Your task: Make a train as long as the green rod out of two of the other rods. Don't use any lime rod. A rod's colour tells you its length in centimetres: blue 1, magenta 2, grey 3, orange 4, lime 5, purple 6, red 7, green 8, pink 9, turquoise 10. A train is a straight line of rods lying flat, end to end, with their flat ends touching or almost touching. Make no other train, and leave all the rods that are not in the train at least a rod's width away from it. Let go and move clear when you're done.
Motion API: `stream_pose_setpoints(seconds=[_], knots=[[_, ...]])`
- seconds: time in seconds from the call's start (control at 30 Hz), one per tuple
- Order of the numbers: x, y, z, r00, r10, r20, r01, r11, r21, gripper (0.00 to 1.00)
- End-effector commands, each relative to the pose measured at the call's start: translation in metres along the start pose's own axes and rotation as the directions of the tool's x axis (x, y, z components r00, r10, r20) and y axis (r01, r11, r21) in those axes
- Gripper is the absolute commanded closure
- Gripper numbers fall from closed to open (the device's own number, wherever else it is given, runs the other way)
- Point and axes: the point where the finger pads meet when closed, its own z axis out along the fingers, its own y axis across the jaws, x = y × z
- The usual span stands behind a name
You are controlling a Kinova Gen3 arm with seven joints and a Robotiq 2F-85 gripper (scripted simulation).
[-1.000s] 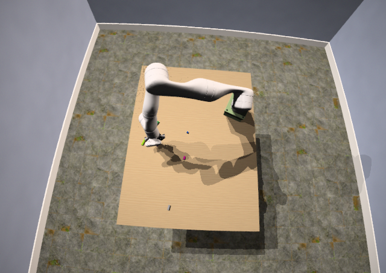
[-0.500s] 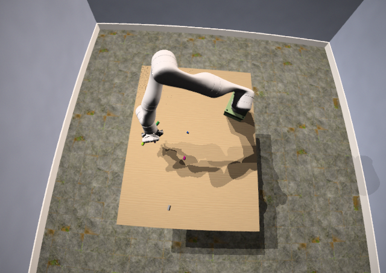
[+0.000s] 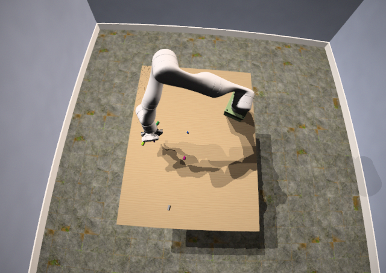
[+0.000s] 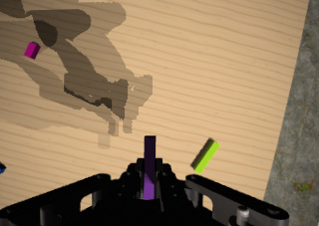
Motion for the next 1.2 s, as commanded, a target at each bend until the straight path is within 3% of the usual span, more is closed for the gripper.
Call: stream_pose_setpoints(seconds=[0.0,0.37,0.83,0.9,1.17], knots=[[0.003,-0.002,-0.001,1.0,0.002,0.001,-0.002,1.0,-0.001,0.95],[0.029,-0.025,-0.001,0.998,0.07,0.001,-0.07,0.998,-0.001,0.95],[0.103,-0.092,-0.002,0.965,0.261,0.001,-0.261,0.965,0.0,0.95],[0.103,-0.092,-0.002,0.965,0.261,0.001,-0.261,0.965,0.0,0.95],[0.142,-0.127,-0.002,0.934,0.358,0.002,-0.358,0.934,0.0,0.95]])
